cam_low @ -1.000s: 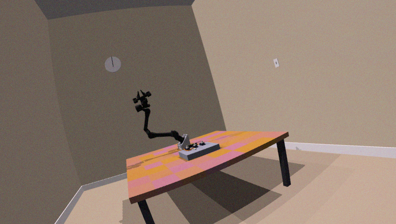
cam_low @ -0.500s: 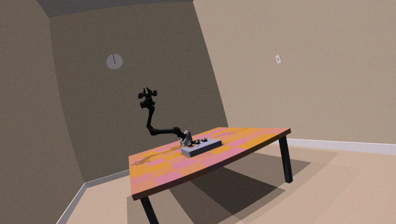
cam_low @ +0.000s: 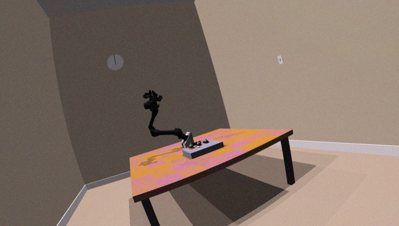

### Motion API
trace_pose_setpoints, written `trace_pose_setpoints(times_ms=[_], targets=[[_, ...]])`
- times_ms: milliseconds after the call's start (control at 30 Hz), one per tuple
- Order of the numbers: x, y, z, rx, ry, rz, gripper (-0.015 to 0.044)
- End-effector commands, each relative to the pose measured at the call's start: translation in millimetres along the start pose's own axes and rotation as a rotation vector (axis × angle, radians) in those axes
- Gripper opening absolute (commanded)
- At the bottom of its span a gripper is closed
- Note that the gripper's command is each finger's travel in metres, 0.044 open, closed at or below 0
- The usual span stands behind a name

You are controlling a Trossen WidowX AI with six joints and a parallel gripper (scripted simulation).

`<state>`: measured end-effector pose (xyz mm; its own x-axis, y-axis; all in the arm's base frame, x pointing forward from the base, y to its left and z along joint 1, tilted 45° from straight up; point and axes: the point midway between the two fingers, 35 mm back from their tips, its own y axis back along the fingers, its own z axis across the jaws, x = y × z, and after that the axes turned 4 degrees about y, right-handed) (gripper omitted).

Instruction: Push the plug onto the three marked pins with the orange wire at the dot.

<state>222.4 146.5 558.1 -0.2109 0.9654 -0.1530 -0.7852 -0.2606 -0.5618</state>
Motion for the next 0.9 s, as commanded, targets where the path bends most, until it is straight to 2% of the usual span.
trace_pose_setpoints(times_ms=[0,867], targets=[[-4,1,-18,0.032,0.132,0.001,0.0115],[-52,22,-128,0.279,0.853,0.042,0.0115]])
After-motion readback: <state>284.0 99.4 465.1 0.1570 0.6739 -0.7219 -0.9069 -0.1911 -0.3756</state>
